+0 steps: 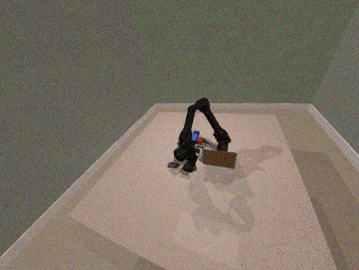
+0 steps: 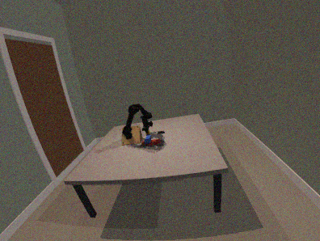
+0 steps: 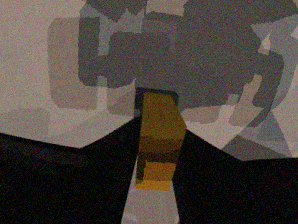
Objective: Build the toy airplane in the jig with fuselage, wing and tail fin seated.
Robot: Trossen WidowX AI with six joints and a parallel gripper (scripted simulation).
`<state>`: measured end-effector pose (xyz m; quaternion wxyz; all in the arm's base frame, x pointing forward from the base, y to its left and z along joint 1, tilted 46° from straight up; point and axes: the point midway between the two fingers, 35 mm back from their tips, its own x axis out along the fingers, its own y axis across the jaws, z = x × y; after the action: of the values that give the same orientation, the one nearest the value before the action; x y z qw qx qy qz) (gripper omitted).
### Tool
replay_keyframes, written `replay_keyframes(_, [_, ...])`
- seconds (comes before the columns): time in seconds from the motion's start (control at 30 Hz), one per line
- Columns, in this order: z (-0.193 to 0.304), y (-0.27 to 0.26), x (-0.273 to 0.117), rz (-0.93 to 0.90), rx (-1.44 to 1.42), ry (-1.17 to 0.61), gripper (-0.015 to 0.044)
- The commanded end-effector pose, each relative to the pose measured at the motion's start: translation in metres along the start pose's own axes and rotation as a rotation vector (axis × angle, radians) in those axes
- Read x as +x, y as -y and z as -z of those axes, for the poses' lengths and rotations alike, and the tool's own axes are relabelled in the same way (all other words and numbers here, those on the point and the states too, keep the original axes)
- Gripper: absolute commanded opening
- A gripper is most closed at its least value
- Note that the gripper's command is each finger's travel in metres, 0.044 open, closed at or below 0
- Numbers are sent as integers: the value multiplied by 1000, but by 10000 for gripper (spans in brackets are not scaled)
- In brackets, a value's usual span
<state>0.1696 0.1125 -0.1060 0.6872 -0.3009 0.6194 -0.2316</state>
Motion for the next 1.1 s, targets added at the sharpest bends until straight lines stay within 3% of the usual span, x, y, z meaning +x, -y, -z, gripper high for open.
replay_keyframes(0.0, [0,0,0,2,-6,2,0])
replay_keyframes(1.07, [-4,-7,-83,-2,-17,-5,0])
